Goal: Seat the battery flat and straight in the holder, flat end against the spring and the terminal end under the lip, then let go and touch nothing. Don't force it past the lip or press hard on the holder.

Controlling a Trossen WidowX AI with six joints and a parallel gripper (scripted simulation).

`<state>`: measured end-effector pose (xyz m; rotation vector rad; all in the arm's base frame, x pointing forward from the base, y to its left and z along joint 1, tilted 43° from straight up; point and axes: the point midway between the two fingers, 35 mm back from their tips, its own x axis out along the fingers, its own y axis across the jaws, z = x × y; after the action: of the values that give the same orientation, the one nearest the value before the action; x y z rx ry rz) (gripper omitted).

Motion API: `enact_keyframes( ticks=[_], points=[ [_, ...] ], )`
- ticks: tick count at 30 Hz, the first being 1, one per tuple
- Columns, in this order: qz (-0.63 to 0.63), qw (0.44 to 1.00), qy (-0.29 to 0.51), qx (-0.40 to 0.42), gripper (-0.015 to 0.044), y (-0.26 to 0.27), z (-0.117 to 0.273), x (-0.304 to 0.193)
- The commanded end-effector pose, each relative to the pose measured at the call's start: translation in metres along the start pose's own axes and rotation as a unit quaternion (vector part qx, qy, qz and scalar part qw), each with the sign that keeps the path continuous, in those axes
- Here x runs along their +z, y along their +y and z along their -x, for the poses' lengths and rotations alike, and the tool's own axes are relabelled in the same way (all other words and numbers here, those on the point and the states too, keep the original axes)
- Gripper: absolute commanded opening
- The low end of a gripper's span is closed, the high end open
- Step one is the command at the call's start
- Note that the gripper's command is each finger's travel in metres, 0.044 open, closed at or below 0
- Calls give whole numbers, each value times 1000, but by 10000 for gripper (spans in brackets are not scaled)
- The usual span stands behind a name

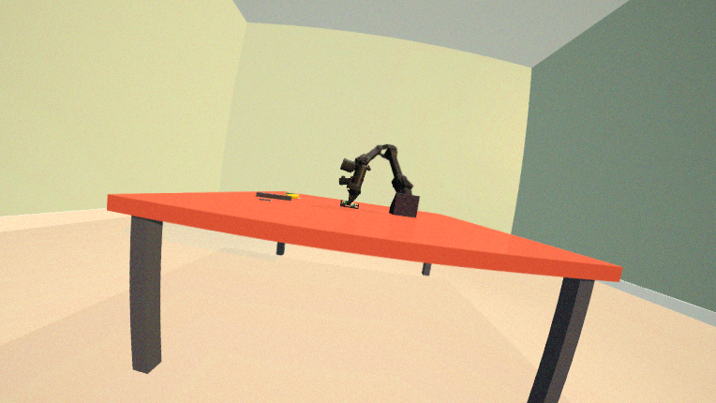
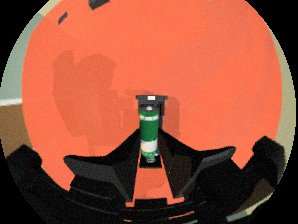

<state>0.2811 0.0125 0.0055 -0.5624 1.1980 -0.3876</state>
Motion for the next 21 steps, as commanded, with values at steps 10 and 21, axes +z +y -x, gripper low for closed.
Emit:
enact_keyframes(
  ticks=[10,21],
  points=[
    [-1,999,47,2,68,-1,-2,-5],
    [-4,997,78,2,68,-3,-3,-3]
  ],
)
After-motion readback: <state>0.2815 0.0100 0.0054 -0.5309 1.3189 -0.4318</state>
